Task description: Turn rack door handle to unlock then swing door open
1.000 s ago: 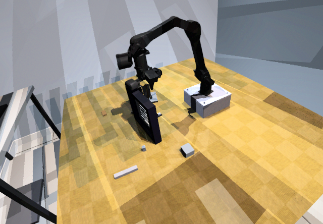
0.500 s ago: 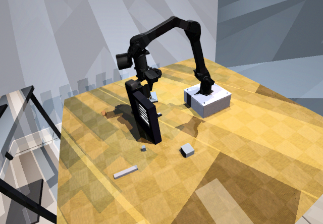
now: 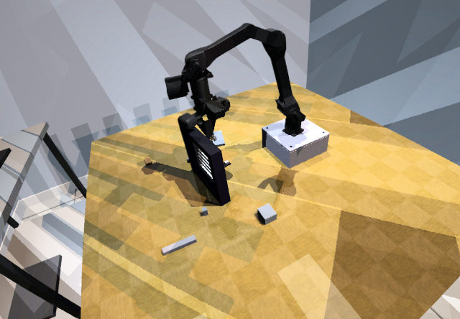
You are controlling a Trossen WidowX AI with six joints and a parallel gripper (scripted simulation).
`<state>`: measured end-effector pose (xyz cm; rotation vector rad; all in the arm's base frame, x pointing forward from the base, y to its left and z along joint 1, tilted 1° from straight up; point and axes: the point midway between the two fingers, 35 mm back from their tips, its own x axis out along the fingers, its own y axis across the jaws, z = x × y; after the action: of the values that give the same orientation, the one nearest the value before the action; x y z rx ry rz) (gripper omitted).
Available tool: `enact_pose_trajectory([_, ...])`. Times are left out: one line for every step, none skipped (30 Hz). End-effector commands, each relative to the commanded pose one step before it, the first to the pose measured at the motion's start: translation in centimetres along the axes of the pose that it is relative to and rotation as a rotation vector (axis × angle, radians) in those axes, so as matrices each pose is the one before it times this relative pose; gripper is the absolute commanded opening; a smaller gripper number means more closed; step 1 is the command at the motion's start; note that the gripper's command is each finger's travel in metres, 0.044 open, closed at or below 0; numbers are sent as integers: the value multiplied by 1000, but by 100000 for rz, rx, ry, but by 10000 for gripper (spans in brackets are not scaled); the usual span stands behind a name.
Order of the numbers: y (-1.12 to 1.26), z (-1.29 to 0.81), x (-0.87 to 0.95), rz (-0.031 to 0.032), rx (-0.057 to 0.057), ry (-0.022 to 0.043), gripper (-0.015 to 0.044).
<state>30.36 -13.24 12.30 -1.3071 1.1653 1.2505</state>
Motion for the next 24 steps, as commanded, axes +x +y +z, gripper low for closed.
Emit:
enact_pose_trajectory([-1, 54, -6, -17, -313, -326, 117])
enact_pose_trajectory([0, 0, 0, 0, 0, 0, 110])
enact_pose_trajectory([0, 0, 0, 0, 0, 0, 104])
enact_pose_trajectory([0, 0, 0, 0, 0, 0, 97])
enact_pose_trajectory([0, 0, 0, 0, 0, 0, 90])
enact_pose_trajectory([0, 0, 0, 0, 0, 0, 84])
enact_pose_trajectory([0, 0, 0, 0, 0, 0, 77])
enact_pose_trajectory([0, 0, 0, 0, 0, 0, 70])
enact_pose_trajectory([0, 0, 0, 0, 0, 0, 64])
enact_pose_trajectory([0, 0, 0, 0, 0, 0, 57])
enact_pose_trajectory([0, 0, 0, 0, 0, 0, 50])
enact_pose_trajectory([0, 0, 0, 0, 0, 0, 44])
enact_pose_trajectory([0, 0, 0, 0, 0, 0, 37])
enact_pose_trajectory([0, 0, 0, 0, 0, 0, 30])
enact_pose_trajectory([0, 0, 0, 0, 0, 0, 24])
enact_pose_trajectory([0, 0, 0, 0, 0, 0, 17])
enact_pose_trajectory([0, 0, 0, 0, 0, 0, 11])
enact_pose_trajectory([0, 0, 0, 0, 0, 0, 11])
enact_pose_trajectory([0, 0, 0, 0, 0, 0, 11])
enact_pose_trajectory([14, 8, 0, 1, 346, -1, 11])
enact_pose_trajectory([41, 23, -1, 3, 1038, -1, 11])
enact_pose_trajectory([69, 37, -2, 5, 1729, -2, 11])
enact_pose_trajectory([80, 41, -2, 5, 1992, -3, 11])
enact_pose_trajectory([87, 43, -2, 6, 2142, -3, 11])
